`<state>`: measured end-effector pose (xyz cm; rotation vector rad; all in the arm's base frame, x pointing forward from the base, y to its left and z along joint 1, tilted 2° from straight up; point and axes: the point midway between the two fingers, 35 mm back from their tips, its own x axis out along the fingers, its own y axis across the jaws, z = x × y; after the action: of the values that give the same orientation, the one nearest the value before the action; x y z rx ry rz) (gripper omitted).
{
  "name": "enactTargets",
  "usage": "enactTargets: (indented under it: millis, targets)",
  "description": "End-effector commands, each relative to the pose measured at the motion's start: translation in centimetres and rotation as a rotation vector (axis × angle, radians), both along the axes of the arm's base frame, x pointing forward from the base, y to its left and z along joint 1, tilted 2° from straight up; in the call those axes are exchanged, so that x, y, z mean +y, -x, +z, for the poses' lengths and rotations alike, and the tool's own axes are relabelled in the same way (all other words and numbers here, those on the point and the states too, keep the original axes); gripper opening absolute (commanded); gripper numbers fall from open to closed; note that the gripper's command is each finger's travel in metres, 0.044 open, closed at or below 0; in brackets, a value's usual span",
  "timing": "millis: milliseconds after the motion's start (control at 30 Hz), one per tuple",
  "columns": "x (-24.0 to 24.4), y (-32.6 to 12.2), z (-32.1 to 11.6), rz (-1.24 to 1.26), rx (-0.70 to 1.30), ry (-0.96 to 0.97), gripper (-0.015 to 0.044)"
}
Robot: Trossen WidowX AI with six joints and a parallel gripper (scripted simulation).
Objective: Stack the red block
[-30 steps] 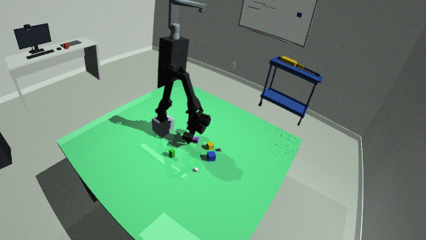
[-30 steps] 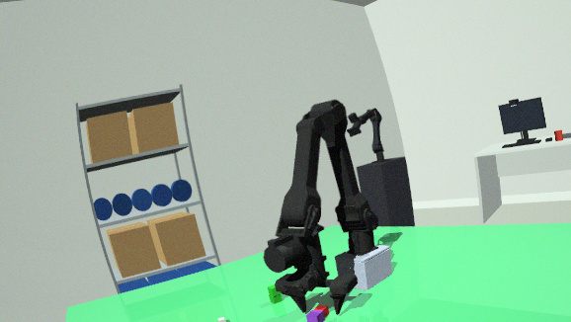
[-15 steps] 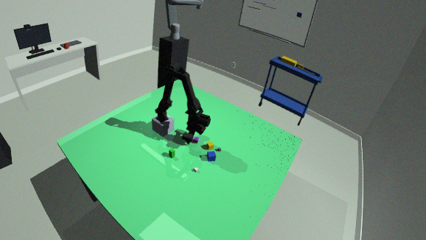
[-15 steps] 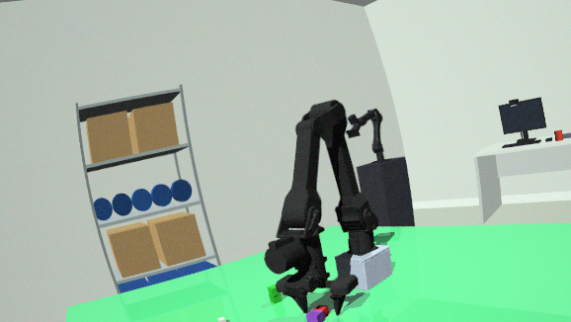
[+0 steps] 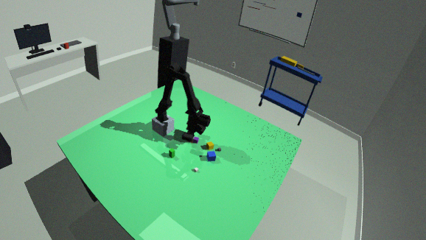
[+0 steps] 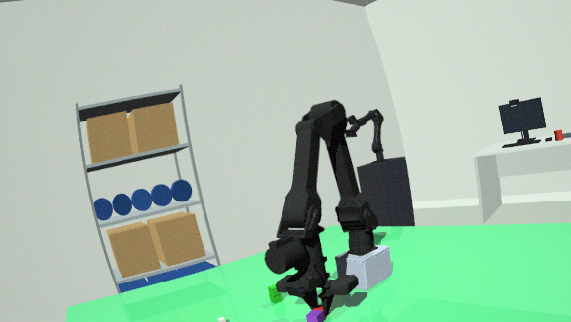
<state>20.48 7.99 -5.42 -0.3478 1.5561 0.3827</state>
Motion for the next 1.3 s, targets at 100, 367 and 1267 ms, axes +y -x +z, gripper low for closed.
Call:
enactTargets:
  millis: [100,367,1267]
  targets:
    - [0.0,0.0,0.2,0.004,0.000,-0.002,0.0006]
    - [0.0,-0.2,3.0,0.004,0.000,-0.002,0.0000]
    - [-0.3,-0.5,12.0,0.002,-0.001,-0.002,0.0000]
